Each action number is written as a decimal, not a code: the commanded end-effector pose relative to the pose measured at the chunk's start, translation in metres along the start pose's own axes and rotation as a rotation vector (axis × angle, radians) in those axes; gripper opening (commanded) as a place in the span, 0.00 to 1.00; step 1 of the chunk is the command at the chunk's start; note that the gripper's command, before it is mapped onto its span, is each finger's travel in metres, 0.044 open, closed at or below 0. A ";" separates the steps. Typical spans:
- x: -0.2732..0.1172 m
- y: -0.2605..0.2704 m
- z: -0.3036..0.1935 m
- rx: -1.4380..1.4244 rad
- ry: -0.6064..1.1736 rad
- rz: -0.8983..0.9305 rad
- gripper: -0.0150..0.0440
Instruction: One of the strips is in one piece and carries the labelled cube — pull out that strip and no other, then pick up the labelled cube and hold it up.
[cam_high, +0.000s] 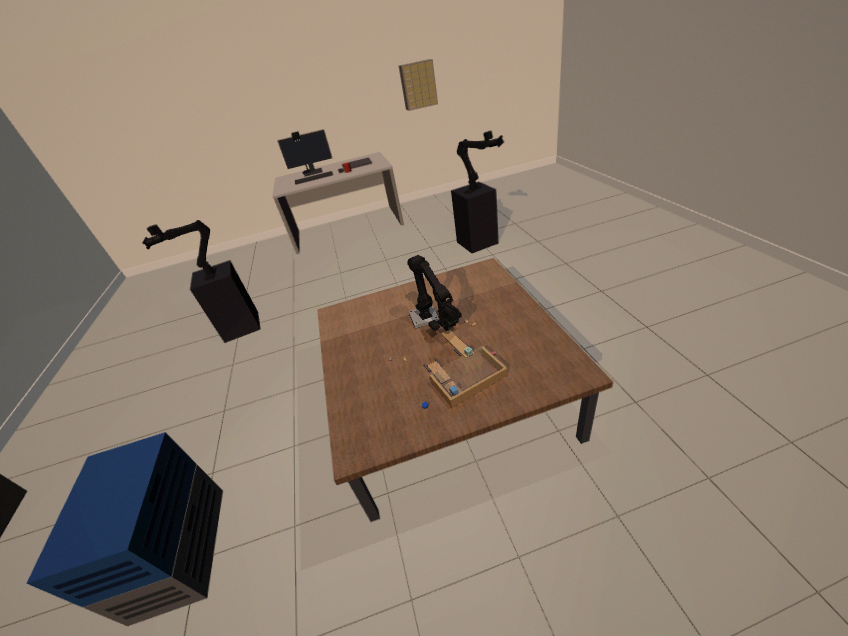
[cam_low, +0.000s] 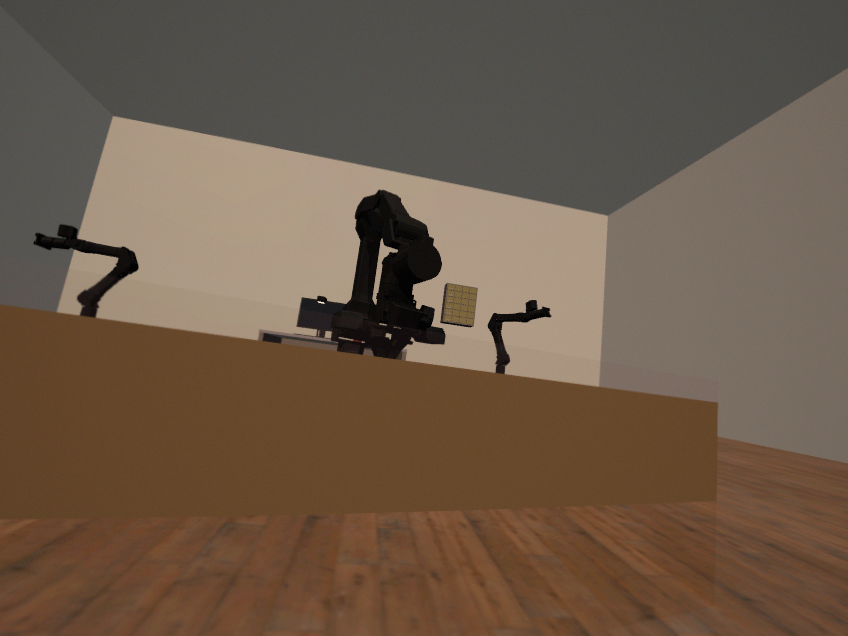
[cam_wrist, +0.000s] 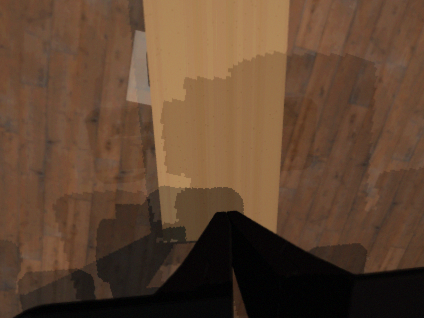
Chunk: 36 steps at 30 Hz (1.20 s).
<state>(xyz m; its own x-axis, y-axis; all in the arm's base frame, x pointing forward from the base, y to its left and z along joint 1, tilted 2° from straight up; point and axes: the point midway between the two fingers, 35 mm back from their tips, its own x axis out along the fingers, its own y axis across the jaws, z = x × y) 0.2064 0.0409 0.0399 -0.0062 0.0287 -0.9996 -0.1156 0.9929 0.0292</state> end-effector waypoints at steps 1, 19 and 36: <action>-0.021 0.001 0.005 -0.002 -0.023 0.003 0.25; -0.030 0.001 0.072 0.003 -0.028 0.003 0.97; -0.042 0.000 0.142 0.003 -0.034 0.003 1.00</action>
<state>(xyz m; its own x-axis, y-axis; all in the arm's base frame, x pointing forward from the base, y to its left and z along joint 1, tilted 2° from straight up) 0.3367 0.0545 0.0807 0.0294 0.0341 -0.9990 -0.1080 0.9937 0.0307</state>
